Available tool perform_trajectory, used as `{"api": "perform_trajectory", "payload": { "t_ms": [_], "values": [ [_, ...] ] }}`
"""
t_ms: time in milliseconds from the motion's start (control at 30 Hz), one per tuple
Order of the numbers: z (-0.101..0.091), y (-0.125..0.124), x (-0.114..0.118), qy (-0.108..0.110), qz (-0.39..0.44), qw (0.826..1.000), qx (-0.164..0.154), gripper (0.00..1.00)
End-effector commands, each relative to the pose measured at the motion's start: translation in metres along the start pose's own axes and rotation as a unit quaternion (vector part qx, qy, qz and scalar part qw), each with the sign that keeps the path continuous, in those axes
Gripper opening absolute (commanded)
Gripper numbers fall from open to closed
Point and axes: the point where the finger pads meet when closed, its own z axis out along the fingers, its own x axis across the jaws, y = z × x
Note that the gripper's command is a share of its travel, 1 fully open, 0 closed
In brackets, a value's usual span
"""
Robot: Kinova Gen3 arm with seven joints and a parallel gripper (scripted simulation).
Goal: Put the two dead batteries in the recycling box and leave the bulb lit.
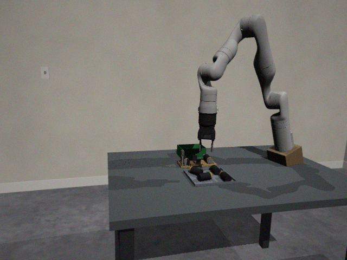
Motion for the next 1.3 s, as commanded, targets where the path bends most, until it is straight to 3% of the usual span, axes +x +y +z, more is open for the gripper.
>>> {"api": "perform_trajectory", "payload": {
  "t_ms": [0,500,867,1267],
  "values": [
    [-0.0005,0.0013,-0.0001,-0.001,0.020,1.000,0.000,0.90],
    [-0.0005,0.0013,-0.0001,-0.001,0.156,0.988,-0.001,0.90],
    [-0.0005,0.0013,-0.0001,-0.001,0.247,0.969,-0.001,0.90],
    [-0.0005,0.0013,-0.0001,-0.001,0.349,0.937,-0.001,0.90]
  ]
}}
